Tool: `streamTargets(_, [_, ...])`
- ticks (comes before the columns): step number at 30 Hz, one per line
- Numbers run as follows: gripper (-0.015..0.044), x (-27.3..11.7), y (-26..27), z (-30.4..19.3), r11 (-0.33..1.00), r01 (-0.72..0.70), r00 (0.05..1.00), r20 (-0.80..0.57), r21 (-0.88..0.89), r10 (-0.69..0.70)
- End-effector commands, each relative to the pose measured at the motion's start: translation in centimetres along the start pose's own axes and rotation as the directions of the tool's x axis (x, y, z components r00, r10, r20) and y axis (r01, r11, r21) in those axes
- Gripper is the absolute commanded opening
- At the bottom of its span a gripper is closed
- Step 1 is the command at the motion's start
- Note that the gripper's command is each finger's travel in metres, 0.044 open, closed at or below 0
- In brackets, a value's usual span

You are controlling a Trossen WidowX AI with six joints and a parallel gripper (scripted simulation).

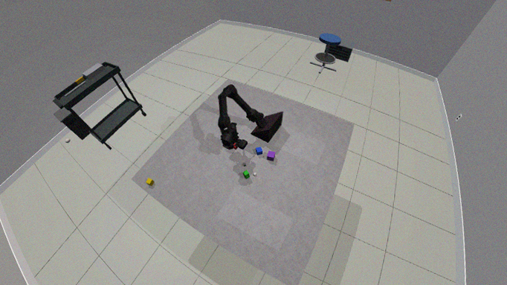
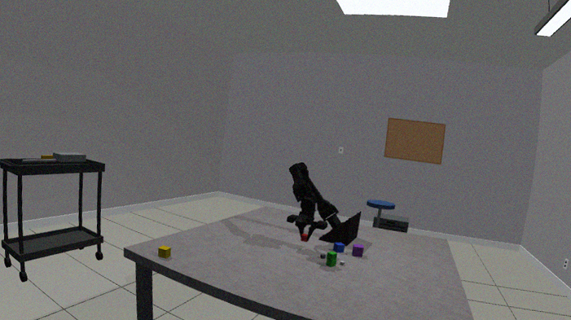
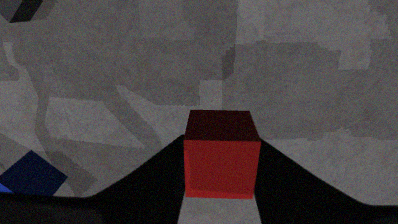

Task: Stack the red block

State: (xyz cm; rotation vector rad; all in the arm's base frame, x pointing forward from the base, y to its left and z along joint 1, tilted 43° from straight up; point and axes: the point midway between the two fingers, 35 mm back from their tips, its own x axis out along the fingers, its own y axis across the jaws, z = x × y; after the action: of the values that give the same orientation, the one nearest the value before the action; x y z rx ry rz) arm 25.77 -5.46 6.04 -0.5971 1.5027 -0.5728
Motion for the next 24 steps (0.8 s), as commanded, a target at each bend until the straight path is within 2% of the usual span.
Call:
streamTargets(1, [0.0,-2.3,-0.2,0.1,1.0,-0.005,1.0,0.011,0.014,0.005])
streamTargets(12, [0.0,-7.5,-0.2,0.0,1.0,-0.007,1.0,0.01,0.013,0.007])
streamTargets(24, [0.0,-8.1,0.2,0.6,1.0,-0.008,1.0,0.011,0.013,0.007])
